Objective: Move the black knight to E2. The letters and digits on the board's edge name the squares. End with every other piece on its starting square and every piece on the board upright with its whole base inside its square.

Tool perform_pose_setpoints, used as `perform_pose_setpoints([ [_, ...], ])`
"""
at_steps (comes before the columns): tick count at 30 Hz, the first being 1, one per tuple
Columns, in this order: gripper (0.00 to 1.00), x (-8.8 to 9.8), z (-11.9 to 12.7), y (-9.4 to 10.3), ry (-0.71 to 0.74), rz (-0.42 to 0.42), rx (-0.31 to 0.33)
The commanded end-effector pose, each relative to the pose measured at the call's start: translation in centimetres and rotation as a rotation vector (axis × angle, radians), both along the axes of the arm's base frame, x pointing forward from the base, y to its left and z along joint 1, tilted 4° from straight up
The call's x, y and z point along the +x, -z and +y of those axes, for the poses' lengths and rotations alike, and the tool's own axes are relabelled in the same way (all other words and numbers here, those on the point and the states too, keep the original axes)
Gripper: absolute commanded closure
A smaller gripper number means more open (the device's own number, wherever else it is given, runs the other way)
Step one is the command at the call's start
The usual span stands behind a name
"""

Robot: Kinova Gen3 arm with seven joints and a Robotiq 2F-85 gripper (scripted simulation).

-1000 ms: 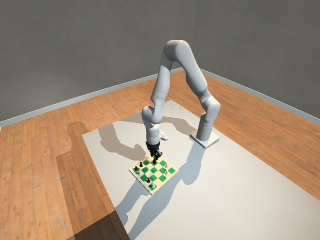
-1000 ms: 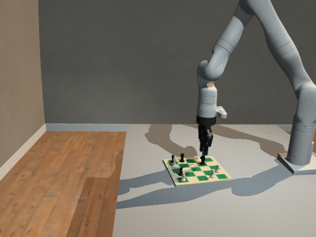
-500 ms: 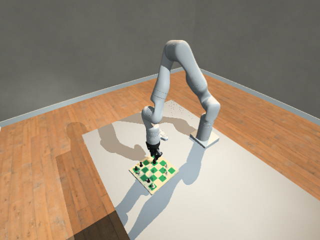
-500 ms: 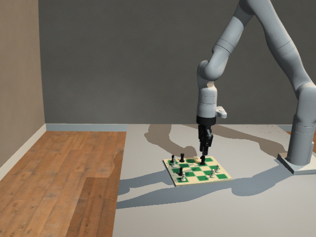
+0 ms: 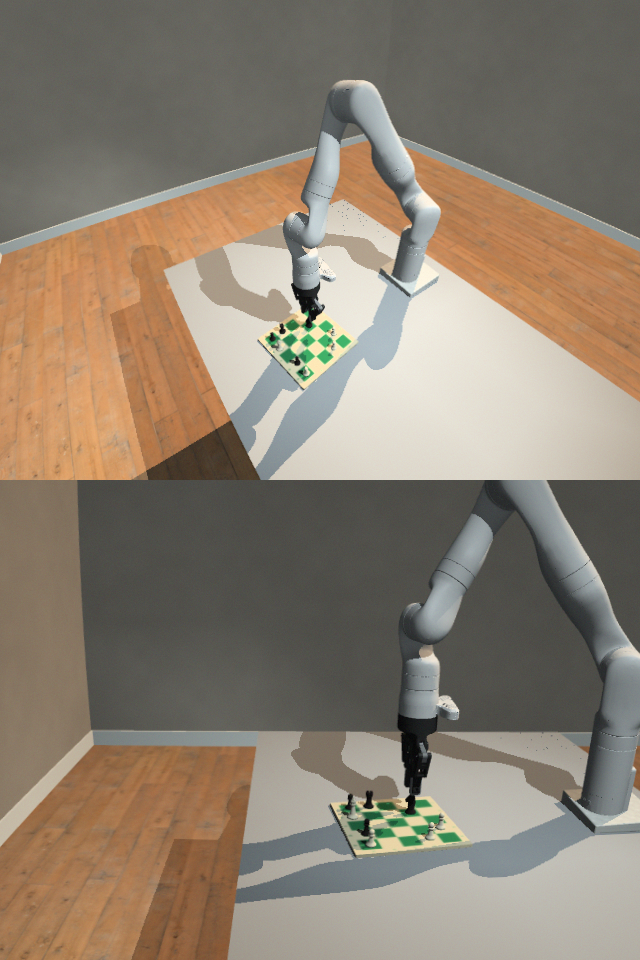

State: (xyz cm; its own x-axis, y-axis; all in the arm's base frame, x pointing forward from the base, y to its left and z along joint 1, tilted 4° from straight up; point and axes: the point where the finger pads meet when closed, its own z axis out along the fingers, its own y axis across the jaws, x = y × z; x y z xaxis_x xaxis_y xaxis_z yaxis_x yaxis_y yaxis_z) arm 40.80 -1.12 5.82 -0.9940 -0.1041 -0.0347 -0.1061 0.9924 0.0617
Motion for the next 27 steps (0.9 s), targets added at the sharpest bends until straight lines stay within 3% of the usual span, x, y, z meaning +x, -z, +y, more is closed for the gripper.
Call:
perform_pose_setpoints([
  [1, 0.63, 0.0, 0.0, 0.2, 0.000, 0.000, 0.000],
  [19, 0.63, 0.1, 0.2, 3.0, 0.000, 0.000, 0.000],
  [27, 0.63, 0.1, 0.2, 3.3, 0.000, 0.000, 0.000],
])
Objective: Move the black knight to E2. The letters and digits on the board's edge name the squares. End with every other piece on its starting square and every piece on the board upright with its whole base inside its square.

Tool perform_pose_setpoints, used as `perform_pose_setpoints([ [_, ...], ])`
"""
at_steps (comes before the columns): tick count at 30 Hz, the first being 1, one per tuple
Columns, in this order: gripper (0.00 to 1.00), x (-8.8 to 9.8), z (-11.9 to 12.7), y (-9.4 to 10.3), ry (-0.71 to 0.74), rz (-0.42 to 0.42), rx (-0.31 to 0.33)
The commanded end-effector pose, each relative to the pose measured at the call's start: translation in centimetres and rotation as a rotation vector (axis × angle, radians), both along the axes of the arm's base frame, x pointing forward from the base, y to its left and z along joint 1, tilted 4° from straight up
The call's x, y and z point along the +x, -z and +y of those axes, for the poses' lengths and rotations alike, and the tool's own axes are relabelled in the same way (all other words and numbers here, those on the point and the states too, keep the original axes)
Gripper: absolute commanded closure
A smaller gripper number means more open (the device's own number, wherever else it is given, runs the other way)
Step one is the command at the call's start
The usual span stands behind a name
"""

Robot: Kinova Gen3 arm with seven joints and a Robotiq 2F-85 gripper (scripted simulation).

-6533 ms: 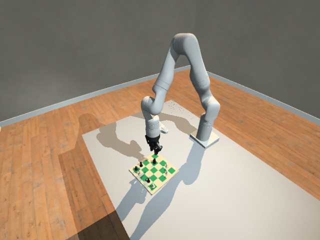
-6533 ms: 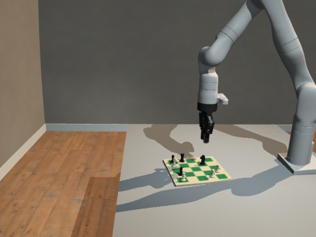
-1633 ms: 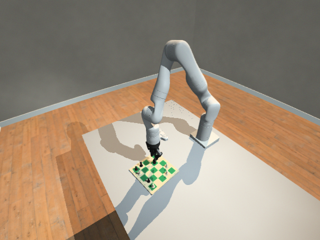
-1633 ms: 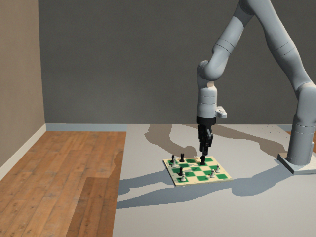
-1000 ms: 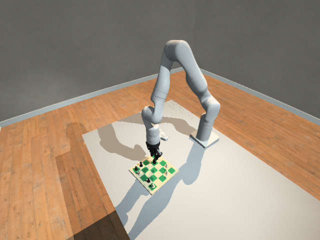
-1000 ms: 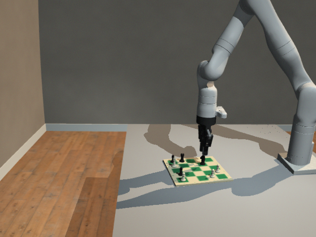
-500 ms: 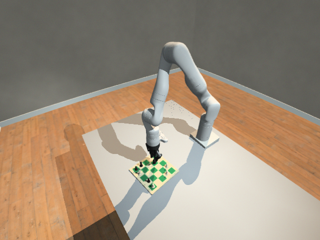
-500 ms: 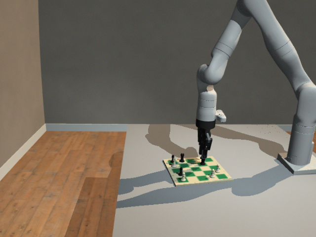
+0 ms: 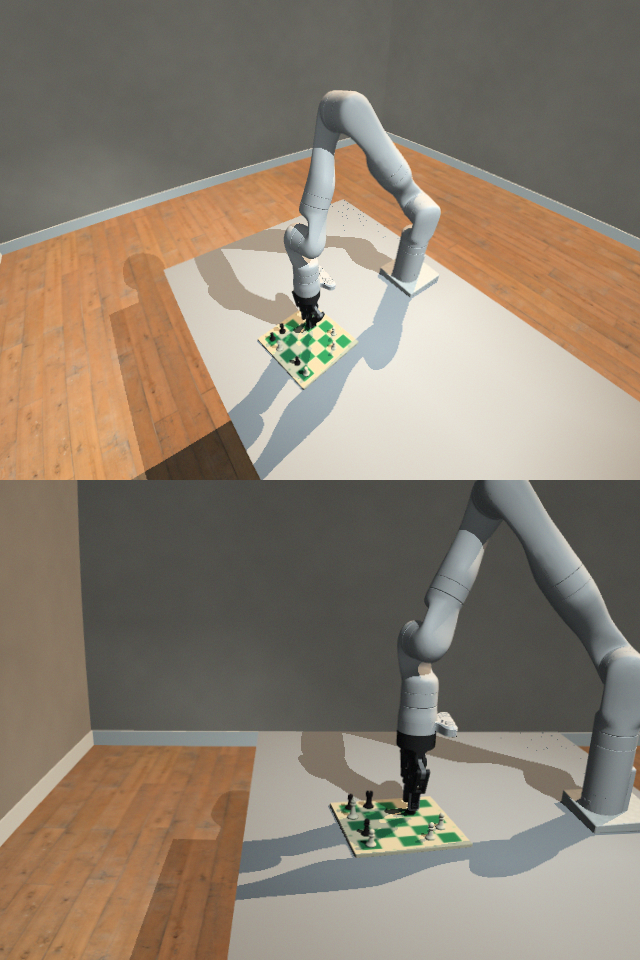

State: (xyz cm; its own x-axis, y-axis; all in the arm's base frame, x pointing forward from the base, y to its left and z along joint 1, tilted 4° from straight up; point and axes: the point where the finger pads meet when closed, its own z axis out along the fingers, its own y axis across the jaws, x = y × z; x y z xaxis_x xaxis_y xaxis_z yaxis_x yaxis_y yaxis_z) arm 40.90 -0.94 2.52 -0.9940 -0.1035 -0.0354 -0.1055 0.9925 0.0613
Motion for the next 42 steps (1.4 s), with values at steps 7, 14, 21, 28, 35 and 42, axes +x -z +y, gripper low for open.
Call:
perform_pose_setpoints([
  [7, 0.63, -0.01, 0.05, 0.04, -0.001, 0.001, 0.000],
  [14, 0.63, -0.01, 0.05, 0.04, -0.001, 0.001, 0.000],
  [21, 0.63, -0.01, 0.05, 0.04, -0.001, 0.001, 0.000],
  [28, 0.63, -0.01, 0.05, 0.04, -0.001, 0.001, 0.000],
  [35, 0.63, -0.01, 0.05, 0.04, -0.001, 0.001, 0.000],
  [42, 1.00, -0.01, 0.05, 0.04, -0.001, 0.001, 0.000],
])
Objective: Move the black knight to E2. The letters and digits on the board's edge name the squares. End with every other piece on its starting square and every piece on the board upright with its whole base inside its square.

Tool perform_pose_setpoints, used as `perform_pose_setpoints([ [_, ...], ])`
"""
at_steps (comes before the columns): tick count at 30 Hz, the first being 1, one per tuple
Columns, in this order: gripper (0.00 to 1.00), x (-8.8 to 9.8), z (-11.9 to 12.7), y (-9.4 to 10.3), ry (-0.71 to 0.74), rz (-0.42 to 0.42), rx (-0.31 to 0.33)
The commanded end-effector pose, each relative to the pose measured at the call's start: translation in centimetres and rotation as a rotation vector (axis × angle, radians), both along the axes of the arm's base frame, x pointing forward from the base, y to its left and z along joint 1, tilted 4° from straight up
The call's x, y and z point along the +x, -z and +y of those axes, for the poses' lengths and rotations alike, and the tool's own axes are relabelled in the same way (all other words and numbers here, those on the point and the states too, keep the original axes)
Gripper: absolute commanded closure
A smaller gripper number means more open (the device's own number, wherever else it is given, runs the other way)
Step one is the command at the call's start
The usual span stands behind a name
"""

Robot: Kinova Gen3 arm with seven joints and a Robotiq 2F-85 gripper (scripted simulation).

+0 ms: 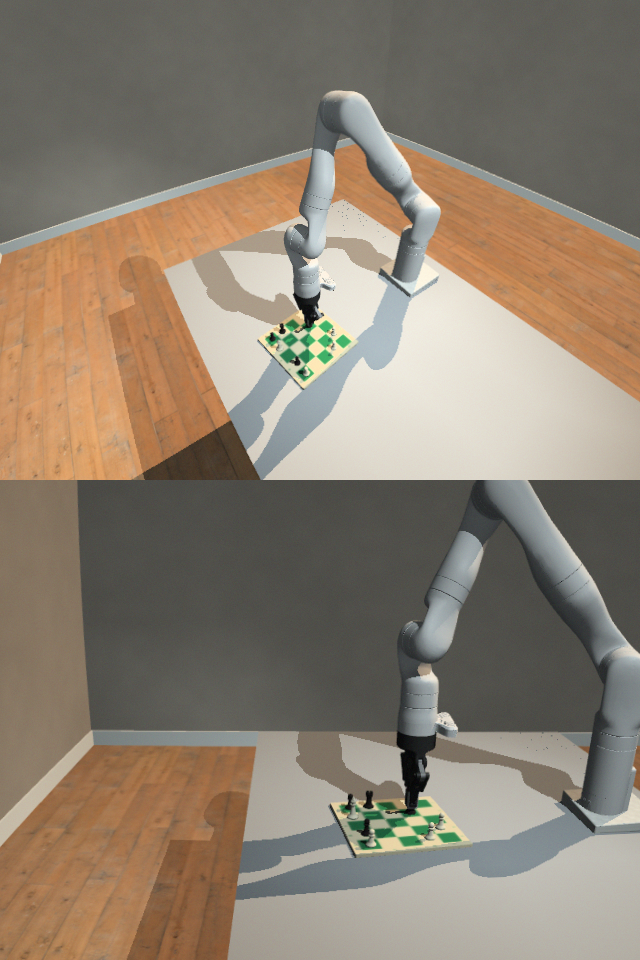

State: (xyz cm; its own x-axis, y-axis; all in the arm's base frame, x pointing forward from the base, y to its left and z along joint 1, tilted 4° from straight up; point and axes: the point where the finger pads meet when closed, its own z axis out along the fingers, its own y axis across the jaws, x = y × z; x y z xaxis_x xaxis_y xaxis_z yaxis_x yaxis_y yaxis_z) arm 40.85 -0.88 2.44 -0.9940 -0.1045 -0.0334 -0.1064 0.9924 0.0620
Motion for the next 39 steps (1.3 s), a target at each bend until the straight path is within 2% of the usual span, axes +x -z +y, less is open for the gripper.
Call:
perform_pose_setpoints([
  [1, 1.00, 0.0, 0.0, 0.0, 0.000, -0.002, 0.000],
  [30, 1.00, 0.0, 0.0, -0.1, 0.000, -0.002, 0.000],
  [34, 1.00, 0.0, -0.1, -0.9, 0.000, -0.002, 0.000],
  [39, 1.00, 0.0, -0.2, -3.3, 0.000, -0.002, 0.000],
])
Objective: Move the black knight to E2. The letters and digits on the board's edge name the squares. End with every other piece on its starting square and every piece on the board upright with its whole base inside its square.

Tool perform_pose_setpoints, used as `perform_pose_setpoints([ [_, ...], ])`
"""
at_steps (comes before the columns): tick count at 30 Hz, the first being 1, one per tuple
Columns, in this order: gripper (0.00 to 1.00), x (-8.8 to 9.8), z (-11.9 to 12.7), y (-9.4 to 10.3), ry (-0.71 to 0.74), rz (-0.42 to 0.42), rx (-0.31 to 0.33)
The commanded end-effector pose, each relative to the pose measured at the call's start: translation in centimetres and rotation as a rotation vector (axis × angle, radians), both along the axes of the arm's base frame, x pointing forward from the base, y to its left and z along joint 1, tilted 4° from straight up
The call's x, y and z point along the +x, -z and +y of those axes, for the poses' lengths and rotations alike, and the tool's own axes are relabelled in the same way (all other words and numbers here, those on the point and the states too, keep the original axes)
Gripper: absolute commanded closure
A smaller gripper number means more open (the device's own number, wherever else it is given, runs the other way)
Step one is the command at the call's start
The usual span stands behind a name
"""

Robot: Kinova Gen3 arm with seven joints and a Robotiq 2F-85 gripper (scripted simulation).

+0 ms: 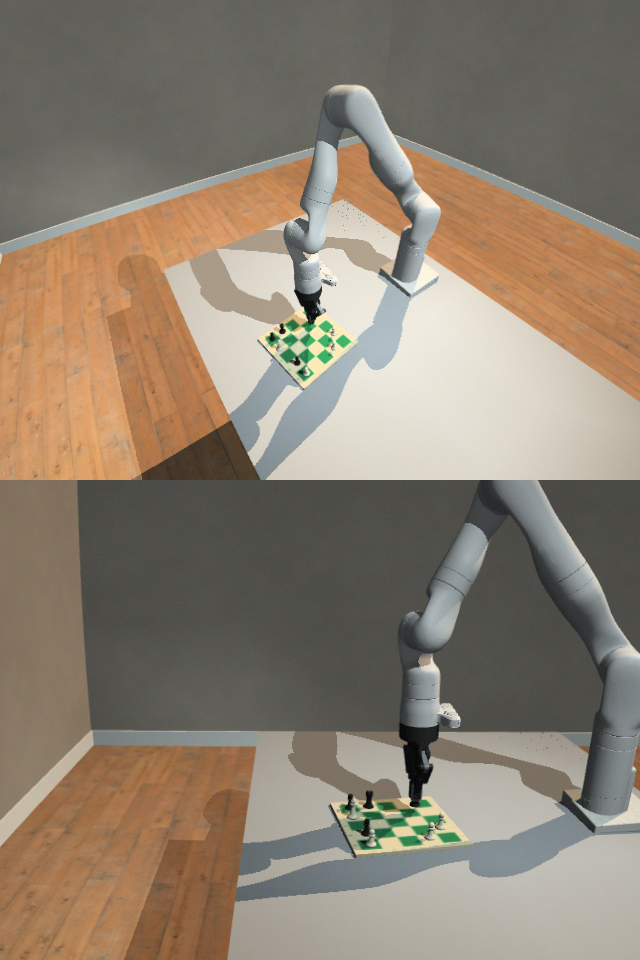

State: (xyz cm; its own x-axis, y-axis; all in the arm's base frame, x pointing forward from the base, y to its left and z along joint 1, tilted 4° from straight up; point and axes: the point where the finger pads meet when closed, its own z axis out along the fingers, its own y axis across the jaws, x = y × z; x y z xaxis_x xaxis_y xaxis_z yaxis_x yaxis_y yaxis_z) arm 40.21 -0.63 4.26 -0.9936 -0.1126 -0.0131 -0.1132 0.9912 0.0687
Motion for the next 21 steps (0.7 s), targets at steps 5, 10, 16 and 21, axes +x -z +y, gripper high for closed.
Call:
perform_pose_setpoints([
  [5, 1.00, 0.5, -0.6, -3.3, 0.008, -0.022, -0.005],
  [10, 1.00, 0.5, -0.8, -6.2, 0.008, -0.022, -0.005],
  [16, 1.00, 0.4, -0.9, -8.0, 0.008, -0.022, -0.005],
  [21, 1.00, 0.4, -0.9, -8.2, 0.008, -0.022, -0.005],
])
